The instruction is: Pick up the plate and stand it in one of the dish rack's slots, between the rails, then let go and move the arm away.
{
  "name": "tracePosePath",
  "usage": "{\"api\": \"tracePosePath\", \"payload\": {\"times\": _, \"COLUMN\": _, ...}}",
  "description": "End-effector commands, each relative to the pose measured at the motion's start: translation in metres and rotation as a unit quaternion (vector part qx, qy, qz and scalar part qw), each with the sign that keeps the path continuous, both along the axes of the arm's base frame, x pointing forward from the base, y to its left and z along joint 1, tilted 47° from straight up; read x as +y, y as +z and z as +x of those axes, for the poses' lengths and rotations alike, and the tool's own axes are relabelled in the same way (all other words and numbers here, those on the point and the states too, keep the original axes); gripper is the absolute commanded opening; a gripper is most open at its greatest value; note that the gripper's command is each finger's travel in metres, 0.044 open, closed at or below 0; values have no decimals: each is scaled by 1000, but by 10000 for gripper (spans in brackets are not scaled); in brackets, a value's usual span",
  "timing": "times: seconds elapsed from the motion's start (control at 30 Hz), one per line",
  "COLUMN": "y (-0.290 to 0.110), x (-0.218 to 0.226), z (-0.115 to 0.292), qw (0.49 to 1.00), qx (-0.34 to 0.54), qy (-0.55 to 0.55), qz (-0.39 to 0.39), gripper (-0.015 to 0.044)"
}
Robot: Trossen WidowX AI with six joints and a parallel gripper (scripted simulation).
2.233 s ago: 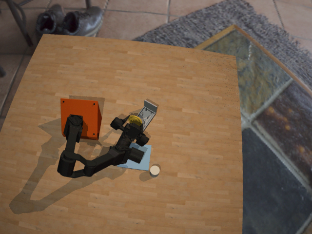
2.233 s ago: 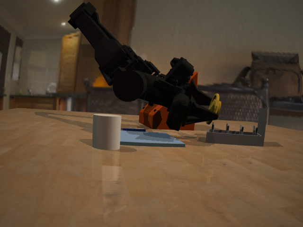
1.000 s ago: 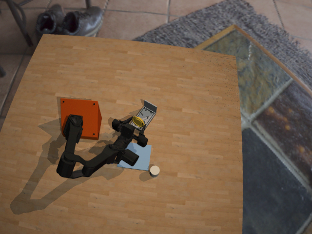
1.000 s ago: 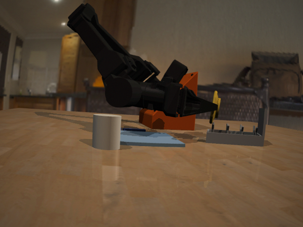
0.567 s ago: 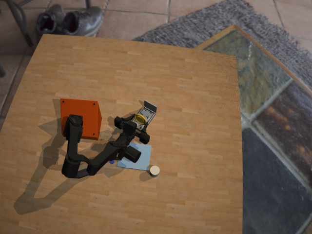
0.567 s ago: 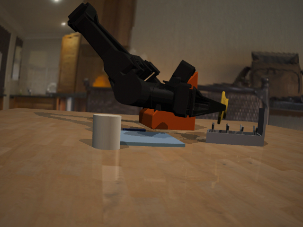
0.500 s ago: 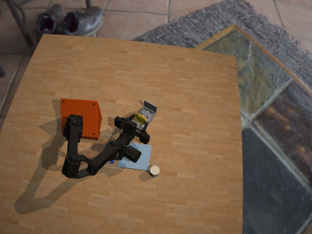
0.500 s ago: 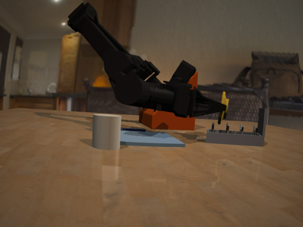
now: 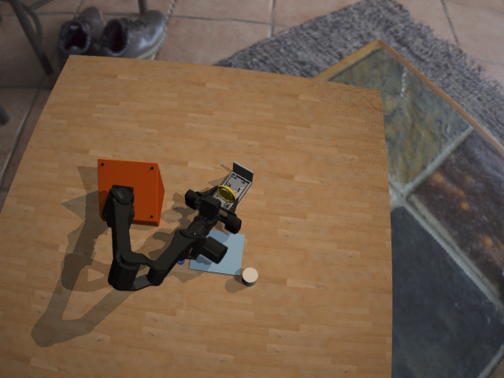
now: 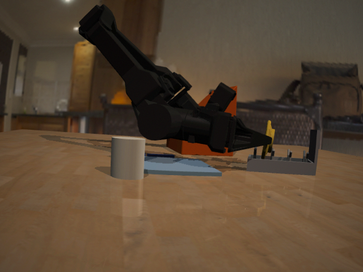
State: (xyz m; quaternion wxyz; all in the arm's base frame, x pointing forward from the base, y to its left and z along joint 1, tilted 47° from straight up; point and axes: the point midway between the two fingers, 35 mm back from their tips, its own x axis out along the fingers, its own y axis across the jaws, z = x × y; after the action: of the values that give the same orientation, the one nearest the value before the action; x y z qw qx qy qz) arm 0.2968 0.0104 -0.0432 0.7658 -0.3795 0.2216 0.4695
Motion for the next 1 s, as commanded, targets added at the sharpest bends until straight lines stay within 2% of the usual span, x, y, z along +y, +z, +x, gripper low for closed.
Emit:
{"api": "tracePosePath", "payload": {"times": 0.0, "y": 1, "x": 0, "z": 0, "qw": 1000, "qx": 0, "qy": -1, "qz": 0, "gripper": 0}}
{"api": "tracePosePath", "payload": {"times": 0.07, "y": 1, "x": 0, "z": 0, "qw": 1000, "qx": 0, "qy": -1, "qz": 0, "gripper": 0}}
{"api": "tracePosePath", "payload": {"times": 0.57, "y": 0, "x": 0, "z": 0, "qw": 1000, "qx": 0, "qy": 0, "qz": 0, "gripper": 394}}
{"api": "tracePosePath", "payload": {"times": 0.8, "y": 2, "x": 1, "z": 0, "qw": 1000, "qx": 0, "qy": 0, "qz": 0, "gripper": 400}}
{"api": "tracePosePath", "payload": {"times": 0.97, "y": 41, "x": 42, "z": 5, "qw": 1000, "qx": 7, "qy": 1, "qz": -2, "gripper": 400}}
